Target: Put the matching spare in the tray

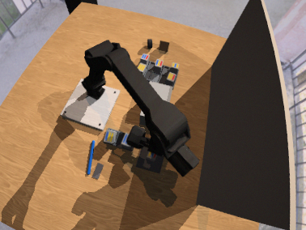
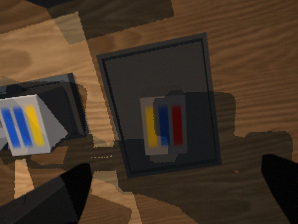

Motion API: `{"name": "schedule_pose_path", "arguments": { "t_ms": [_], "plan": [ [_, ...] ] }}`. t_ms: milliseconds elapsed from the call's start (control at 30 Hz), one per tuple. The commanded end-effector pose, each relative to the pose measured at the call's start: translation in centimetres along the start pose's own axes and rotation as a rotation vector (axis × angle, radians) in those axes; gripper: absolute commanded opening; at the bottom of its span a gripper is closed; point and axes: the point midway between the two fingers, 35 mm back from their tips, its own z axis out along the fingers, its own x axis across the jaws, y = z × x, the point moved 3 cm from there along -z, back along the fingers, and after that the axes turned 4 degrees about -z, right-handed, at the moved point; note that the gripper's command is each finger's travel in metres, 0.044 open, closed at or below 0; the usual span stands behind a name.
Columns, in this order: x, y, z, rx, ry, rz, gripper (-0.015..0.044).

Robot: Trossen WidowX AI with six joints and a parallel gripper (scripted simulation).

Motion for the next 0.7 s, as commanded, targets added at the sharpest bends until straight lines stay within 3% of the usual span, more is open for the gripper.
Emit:
{"name": "schedule_pose_path", "arguments": {
  "t_ms": [0, 667],
  "plan": [
    [0.47, 0.21, -2.84, 0.005, -0.006, -0.003, 0.0440],
    [0.24, 0.12, -2.51, 0.011, -0.019, 0.001, 0.0440]
  ]
}}
